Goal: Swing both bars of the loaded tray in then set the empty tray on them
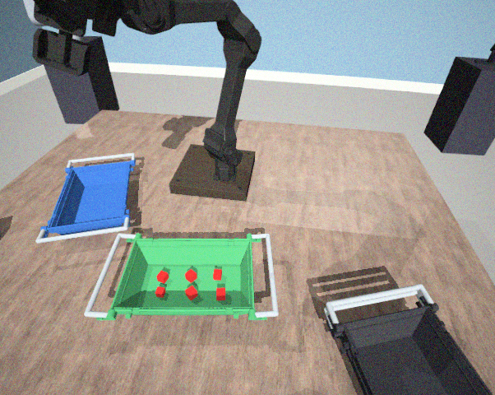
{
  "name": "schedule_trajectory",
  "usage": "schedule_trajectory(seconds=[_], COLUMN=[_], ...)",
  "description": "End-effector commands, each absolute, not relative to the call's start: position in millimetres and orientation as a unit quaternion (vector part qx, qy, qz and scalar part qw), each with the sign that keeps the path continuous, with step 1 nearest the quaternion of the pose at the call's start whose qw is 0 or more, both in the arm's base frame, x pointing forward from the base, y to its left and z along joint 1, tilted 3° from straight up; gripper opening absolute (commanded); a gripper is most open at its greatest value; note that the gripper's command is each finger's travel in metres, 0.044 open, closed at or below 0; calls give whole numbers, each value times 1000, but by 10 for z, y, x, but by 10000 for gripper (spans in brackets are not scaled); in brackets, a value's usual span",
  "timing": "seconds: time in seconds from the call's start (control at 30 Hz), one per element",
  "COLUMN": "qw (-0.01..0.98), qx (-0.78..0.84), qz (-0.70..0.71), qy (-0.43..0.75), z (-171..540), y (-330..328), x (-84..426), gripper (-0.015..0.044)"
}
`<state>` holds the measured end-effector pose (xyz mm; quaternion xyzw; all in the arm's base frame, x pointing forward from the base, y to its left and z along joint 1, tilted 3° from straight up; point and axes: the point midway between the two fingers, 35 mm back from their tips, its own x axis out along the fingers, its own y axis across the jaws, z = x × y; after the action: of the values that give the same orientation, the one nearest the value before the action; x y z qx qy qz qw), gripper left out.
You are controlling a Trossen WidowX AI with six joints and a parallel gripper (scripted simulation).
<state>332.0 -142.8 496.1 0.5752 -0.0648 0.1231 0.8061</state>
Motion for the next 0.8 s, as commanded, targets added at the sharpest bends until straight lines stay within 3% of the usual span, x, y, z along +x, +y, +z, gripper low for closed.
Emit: schedule_trajectory(seconds=[0.0,0.37,0.77], qw=[805,829,812], qx=[587,506,228], qz=[86,-3,-7], qy=[-4,239,538], z=[4548,3183,1815], y=[-1305,-384,807], x=[3782,4505,4160], gripper=[88,88,88])
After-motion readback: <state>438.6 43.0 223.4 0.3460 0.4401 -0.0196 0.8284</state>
